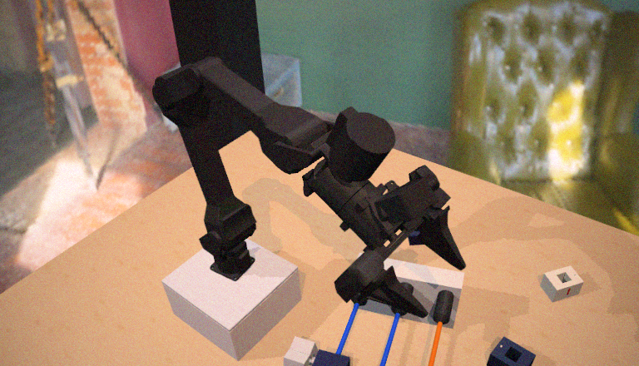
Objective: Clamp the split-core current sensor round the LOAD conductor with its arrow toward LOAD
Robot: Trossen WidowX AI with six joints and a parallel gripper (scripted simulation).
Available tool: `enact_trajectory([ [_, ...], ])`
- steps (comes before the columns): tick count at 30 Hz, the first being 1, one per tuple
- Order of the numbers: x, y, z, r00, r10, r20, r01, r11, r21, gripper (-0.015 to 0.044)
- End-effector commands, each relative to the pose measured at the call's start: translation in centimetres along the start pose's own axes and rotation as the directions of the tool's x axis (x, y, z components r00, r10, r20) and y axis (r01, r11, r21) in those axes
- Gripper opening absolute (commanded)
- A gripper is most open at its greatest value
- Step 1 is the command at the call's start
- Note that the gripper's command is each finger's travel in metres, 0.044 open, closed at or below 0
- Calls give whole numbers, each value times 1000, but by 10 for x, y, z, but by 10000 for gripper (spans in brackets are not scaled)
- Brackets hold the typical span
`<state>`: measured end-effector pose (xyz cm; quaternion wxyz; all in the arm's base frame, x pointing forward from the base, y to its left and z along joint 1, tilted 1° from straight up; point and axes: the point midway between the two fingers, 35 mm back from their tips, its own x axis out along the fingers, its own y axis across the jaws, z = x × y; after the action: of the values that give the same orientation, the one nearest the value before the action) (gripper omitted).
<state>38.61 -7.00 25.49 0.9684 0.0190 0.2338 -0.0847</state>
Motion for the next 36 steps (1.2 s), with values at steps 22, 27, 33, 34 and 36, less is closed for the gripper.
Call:
enact_trajectory([
  [22,78,-97,-88,786,-91,-612,200,974,111,440],
  [27,78,-97,-88,786,-91,-612,200,974,111,440],
  [33,44,-89,-127,721,-72,-689,111,994,12,440],
  [34,33,-86,-139,701,-66,-710,81,997,-13,440],
  [36,12,-81,-163,659,-54,-750,16,998,-57,440],
])
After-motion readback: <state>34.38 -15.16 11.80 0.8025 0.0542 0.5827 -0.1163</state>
